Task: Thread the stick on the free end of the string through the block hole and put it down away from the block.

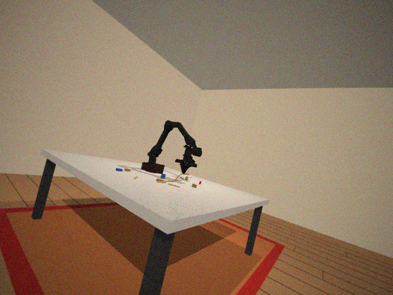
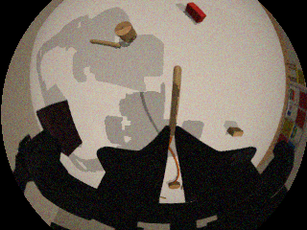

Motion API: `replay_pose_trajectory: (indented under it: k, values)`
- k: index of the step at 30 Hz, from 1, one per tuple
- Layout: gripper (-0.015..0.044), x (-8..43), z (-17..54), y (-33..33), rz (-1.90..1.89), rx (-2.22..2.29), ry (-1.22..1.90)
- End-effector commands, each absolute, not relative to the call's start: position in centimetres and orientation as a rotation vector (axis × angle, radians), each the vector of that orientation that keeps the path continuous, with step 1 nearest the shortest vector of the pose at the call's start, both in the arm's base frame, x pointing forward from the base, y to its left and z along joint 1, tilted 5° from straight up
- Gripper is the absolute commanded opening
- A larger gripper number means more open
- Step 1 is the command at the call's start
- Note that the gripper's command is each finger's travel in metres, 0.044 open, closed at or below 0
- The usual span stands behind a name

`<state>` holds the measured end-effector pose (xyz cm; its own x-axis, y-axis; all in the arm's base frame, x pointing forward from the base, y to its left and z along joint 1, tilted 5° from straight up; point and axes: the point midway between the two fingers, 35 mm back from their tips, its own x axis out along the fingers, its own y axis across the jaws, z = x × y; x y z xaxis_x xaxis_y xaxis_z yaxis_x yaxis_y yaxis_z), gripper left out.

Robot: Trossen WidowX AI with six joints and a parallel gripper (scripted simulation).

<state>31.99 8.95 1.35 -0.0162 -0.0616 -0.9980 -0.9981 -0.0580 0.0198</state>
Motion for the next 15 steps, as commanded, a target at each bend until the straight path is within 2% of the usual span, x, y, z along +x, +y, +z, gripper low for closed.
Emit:
replay_pose_trajectory:
  k: [1,15]
  values:
    - [0.0000,32.35,1.30,8.58,1.105,-1.168,1.320]
    - [0.0000,33.32,1.39,7.76,0.698,-0.781,1.489]
